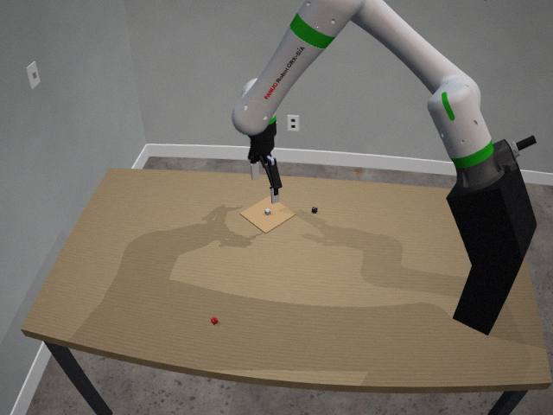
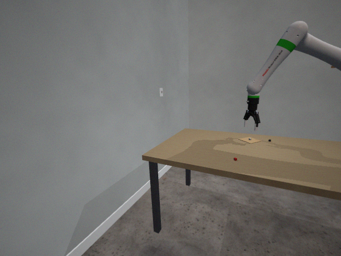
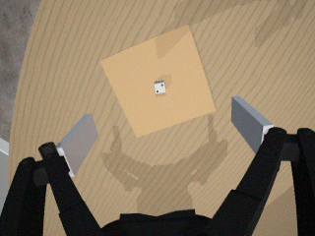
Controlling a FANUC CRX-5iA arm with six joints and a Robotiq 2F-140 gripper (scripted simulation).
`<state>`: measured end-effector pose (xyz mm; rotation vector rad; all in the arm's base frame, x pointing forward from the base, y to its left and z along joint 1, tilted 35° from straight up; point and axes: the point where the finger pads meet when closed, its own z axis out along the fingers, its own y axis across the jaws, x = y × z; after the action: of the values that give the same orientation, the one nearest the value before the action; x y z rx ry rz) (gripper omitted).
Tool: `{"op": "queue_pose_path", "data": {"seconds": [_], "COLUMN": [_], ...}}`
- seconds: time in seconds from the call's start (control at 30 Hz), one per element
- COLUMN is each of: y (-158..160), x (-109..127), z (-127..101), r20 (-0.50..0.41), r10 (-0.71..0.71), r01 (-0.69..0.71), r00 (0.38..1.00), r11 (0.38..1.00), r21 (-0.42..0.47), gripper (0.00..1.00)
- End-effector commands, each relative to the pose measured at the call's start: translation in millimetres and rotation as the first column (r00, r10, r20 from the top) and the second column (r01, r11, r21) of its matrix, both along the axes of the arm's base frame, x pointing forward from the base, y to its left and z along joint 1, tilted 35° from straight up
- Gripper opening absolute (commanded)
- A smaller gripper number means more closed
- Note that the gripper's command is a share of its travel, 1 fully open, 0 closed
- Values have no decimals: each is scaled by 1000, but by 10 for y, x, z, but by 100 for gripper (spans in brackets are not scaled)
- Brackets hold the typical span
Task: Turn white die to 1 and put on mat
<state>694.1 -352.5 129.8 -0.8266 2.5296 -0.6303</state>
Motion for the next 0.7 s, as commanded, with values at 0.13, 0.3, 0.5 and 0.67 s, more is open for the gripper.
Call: {"op": "queue_pose_path", "data": {"seconds": [0.13,0.3,0.5,0.67], "y": [-32,-32,-32,-32], "x": [46,46,46,46], "z": [-75,-75,-75,-75], "r20": [-3,-3,-3,-3], "r10": [11,11,11,11], "r01": [-11,-11,-11,-11], "r00": [1000,1000,1000,1000], "r11": [1000,1000,1000,1000], "r21": [-6,-6,-6,-6], "gripper": [27,27,27,27]}}
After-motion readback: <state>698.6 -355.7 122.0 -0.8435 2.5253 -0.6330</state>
